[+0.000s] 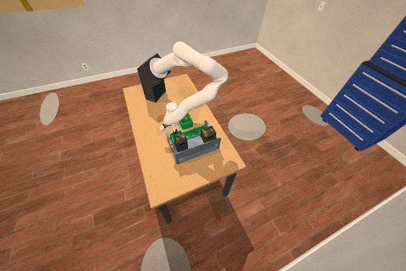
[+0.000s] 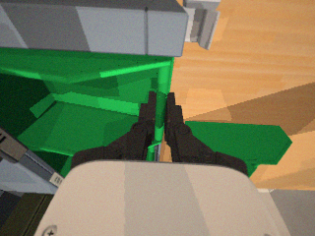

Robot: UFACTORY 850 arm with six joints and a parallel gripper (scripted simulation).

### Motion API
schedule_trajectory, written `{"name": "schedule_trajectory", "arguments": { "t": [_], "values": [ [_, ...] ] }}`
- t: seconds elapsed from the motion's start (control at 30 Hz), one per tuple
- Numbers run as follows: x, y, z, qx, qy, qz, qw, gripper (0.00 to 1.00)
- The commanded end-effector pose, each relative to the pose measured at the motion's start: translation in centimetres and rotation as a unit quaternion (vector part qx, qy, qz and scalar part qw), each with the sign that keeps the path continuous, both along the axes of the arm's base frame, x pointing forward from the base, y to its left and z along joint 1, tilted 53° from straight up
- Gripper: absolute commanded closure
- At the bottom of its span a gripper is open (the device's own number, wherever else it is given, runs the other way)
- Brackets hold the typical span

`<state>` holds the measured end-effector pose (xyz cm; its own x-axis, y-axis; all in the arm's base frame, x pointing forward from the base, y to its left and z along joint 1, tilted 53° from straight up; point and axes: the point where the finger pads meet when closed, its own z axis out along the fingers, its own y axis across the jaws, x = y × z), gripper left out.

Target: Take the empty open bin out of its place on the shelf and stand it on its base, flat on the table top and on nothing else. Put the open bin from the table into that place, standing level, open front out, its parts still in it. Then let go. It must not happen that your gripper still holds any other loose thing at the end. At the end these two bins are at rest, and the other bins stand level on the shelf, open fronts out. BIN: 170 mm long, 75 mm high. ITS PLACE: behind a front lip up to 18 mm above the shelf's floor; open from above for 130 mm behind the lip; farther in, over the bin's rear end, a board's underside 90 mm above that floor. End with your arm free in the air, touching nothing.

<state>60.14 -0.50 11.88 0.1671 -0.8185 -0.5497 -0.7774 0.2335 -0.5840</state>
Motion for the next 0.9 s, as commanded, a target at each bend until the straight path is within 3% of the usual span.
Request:
{"name": "schedule_trajectory", "arguments": {
  "t": [0.0, 0.87],
  "values": [
    [-0.1, 0.0, 0.0, 0.000, -0.001, 0.000, 1.000, 1.00],
    [-4.3, 1.3, -3.2, 0.000, -0.001, 0.000, 1.000, 1.00]
  ]
}}
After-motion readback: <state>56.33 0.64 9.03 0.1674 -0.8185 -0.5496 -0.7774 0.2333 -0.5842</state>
